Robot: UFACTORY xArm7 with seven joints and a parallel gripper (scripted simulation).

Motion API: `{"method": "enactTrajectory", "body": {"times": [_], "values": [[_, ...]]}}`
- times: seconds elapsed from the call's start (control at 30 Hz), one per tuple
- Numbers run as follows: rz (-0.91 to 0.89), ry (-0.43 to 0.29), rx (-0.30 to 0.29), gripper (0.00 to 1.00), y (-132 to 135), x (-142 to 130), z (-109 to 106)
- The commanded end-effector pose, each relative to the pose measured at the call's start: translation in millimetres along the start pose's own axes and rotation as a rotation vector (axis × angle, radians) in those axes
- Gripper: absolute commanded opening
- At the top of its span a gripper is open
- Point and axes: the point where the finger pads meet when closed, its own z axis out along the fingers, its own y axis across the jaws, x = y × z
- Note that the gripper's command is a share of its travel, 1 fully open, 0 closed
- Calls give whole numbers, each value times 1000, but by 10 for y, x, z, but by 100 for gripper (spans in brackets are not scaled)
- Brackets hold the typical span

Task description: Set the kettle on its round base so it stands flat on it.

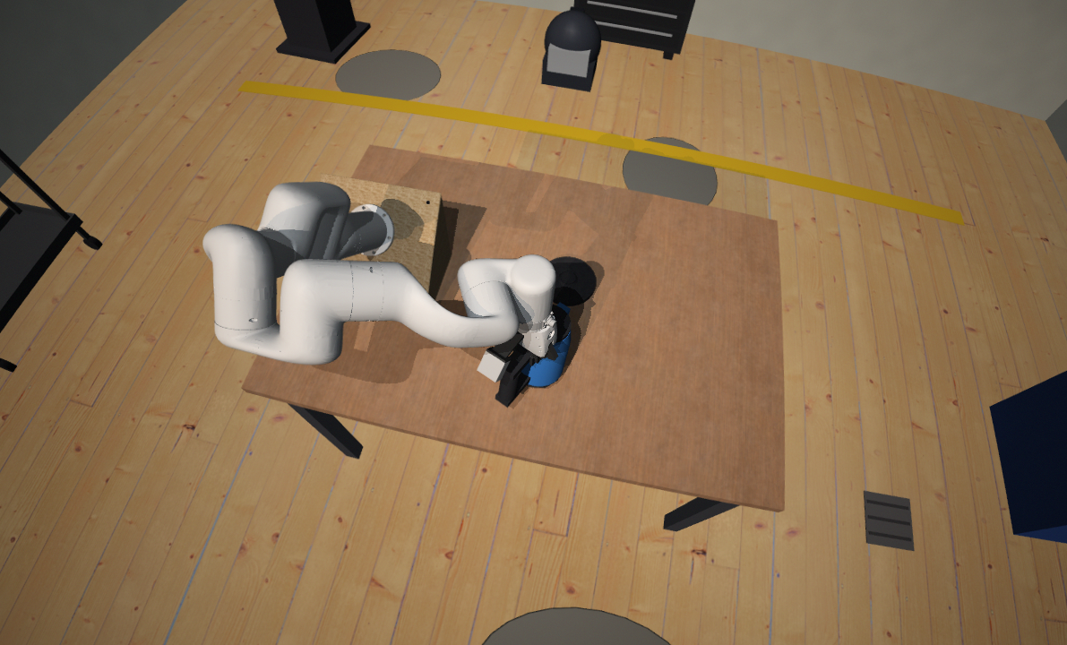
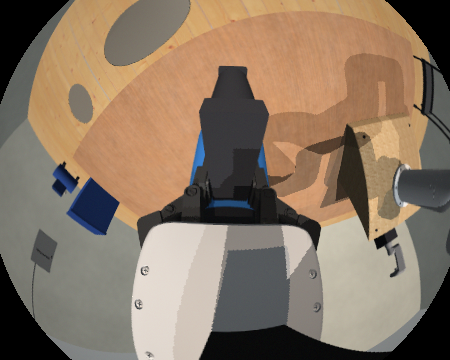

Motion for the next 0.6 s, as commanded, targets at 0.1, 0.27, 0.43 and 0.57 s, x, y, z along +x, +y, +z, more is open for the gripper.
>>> {"method": "enactTrajectory", "body": {"times": [0.1, 0.27, 0.43, 0.57], "values": [[0, -2, 5, 0, -12, -10, -23], [0, -2, 5, 0, -9, -18, -23], [0, -2, 5, 0, -2, -38, -23], [0, -2, 5, 0, 7, -66, -23]]}}
